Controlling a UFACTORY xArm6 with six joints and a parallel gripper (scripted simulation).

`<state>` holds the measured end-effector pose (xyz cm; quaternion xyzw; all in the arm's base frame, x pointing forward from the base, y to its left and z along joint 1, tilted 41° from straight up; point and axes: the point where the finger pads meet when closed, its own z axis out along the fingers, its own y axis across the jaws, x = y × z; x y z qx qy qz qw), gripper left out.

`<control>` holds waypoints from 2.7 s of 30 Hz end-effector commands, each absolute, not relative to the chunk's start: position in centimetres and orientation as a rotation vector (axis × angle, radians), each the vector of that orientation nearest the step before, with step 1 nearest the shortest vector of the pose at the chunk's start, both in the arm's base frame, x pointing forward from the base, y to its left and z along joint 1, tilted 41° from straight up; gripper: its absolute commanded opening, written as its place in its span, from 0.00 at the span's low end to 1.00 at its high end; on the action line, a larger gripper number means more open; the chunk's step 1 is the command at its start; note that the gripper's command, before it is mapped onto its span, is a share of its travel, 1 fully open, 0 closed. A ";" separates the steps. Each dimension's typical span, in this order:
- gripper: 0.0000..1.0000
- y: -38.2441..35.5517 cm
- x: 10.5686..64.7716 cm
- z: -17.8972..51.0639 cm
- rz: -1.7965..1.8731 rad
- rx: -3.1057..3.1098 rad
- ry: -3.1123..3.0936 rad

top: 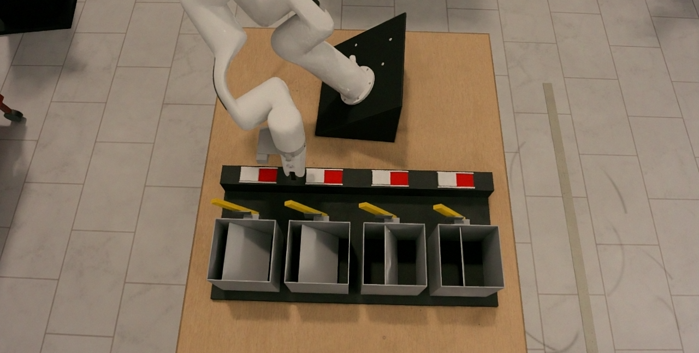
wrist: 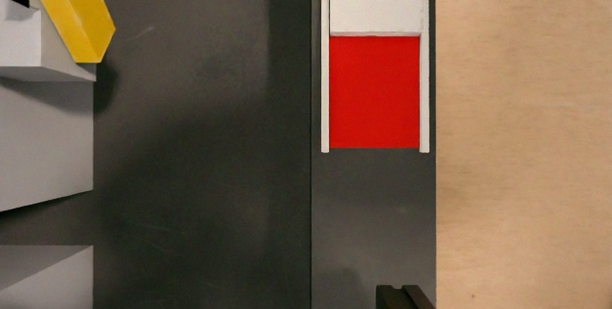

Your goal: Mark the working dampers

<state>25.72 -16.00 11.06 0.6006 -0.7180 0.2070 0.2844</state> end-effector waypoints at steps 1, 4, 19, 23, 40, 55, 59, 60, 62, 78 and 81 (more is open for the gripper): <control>0.00 -16.0 25.8 11.1 0.557 1.608 -1.922; 0.00 -16.0 25.8 11.1 0.557 1.608 -1.922; 0.00 -16.0 25.8 11.1 0.557 1.608 -1.922; 0.00 -16.0 25.8 11.1 0.557 1.608 -1.922; 0.00 -16.3 25.8 10.8 0.557 1.607 -1.922; 0.00 -16.9 25.6 10.1 0.557 1.607 -1.922; 0.00 -17.0 25.6 9.9 0.557 1.607 -1.922; 0.00 -17.1 25.6 9.8 0.557 1.607 -1.922; 0.00 -17.2 25.6 9.7 0.557 1.607 -1.922; 0.00 -17.5 25.5 9.3 0.557 1.607 -1.922; 0.00 -17.5 25.5 9.3 0.557 1.607 -1.922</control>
